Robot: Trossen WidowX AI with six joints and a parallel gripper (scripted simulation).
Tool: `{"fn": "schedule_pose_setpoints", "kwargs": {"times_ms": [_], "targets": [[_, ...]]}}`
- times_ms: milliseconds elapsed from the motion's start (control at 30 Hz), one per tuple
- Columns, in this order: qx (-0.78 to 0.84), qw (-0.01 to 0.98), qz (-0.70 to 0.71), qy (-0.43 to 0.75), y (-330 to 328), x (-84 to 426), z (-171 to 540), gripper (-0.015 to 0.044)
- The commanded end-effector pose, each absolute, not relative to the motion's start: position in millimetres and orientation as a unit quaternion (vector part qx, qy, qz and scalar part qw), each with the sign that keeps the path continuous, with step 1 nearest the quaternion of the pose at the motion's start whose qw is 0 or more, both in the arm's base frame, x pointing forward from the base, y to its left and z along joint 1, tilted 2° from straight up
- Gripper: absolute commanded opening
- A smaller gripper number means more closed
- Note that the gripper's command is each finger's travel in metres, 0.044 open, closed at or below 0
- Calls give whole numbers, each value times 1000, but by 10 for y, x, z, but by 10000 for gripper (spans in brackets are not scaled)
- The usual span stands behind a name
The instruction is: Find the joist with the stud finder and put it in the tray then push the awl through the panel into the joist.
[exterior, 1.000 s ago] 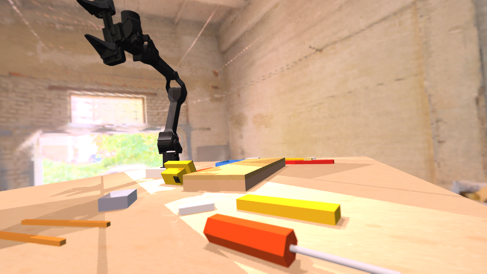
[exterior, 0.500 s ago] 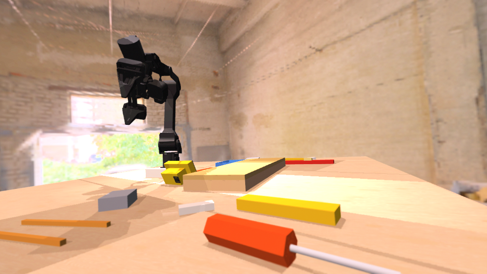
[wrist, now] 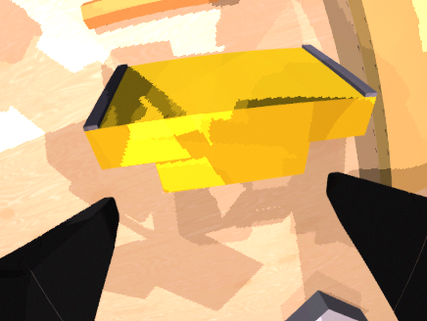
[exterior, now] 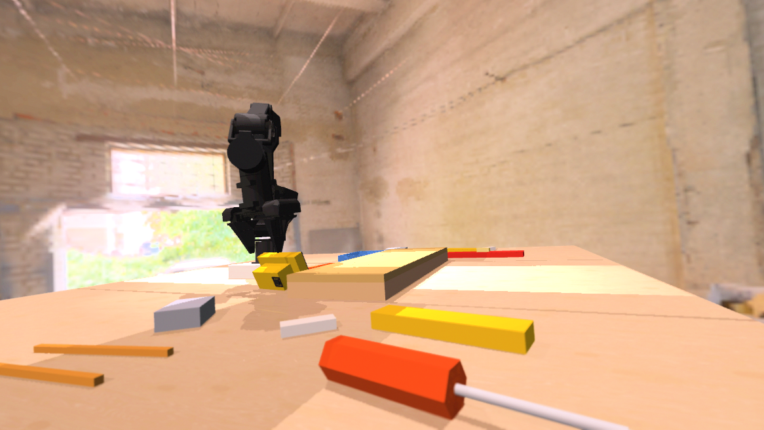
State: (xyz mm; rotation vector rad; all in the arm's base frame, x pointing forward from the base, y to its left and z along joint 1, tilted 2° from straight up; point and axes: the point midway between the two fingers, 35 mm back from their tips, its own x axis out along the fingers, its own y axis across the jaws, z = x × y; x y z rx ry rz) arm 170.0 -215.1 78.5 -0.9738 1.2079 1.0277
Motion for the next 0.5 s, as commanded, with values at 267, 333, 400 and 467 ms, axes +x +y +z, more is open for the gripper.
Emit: {"fn": "schedule_pose_setpoints", "kwargs": {"times_ms": [267,333,400,467], "targets": [[-419,594,457,512,-2131,1747,773,440],[-419,594,457,512,-2142,1770,774,440],[-419,594,457,512,-2153,1790,775,440],[-419,594,457,512,-2156,1797,775,440]]}}
